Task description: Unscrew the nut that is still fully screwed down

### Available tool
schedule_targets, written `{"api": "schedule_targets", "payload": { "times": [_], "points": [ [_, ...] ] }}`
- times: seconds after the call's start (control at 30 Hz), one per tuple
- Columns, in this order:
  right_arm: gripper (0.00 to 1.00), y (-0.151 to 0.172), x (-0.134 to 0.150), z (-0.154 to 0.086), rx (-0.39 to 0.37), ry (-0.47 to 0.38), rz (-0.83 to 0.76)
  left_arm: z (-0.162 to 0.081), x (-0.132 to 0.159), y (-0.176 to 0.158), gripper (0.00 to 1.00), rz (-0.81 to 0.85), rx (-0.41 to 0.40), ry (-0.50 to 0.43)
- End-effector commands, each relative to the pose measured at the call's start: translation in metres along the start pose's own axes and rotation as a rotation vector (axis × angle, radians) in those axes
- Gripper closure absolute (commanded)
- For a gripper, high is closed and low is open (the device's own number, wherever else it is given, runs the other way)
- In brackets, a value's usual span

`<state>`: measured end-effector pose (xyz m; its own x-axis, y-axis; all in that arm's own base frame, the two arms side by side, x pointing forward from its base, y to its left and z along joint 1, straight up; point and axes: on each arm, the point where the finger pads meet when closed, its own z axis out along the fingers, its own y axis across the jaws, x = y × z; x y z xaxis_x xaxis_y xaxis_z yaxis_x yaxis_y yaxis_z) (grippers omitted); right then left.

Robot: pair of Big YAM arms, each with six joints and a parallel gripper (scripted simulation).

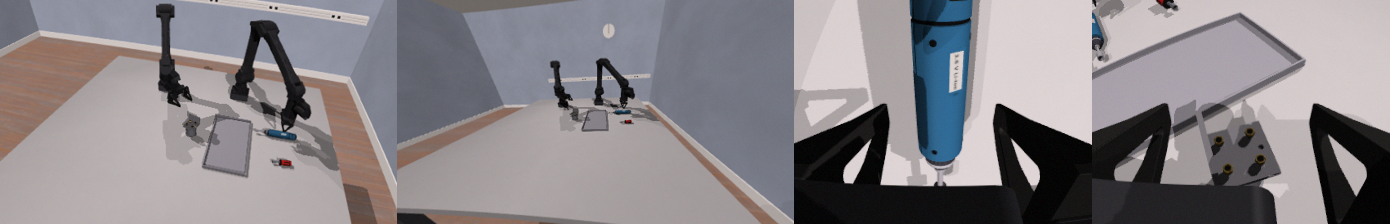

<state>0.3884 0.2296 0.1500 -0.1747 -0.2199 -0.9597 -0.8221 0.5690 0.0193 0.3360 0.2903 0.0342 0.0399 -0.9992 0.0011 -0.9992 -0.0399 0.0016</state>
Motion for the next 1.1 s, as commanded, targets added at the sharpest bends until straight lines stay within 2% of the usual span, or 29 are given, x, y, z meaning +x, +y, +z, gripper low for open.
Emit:
{"api": "schedule_targets", "payload": {
  "times": [0.0,0.2,0.37,0.77,0.93,1.07],
  "points": [
    [0.14,0.002,-0.02,0.028,-0.013,-0.003,0.055,-0.012,-0.009,-0.01,0.35,0.0,0.027,-0.021],
    [0.14,0.011,-0.019,0.054,0.019,0.037,0.151,-0.012,-0.009,-0.01,0.35,0.0,0.027,-0.021],
    [0.14,0.006,-0.019,0.052,0.029,0.036,0.154,-0.012,-0.009,-0.01,0.35,0.0,0.027,-0.021],
    [0.14,0.04,-0.015,0.102,0.102,0.103,0.322,-0.012,-0.009,-0.01,0.35,0.0,0.027,-0.021],
    [0.14,0.031,-0.015,0.1,0.118,0.101,0.328,-0.012,-0.009,-0.01,0.35,0.0,0.027,-0.021],
    [0.14,0.053,-0.013,0.116,0.135,0.117,0.372,-0.012,-0.009,-0.01,0.35,0.0,0.027,-0.021]
  ]
}}
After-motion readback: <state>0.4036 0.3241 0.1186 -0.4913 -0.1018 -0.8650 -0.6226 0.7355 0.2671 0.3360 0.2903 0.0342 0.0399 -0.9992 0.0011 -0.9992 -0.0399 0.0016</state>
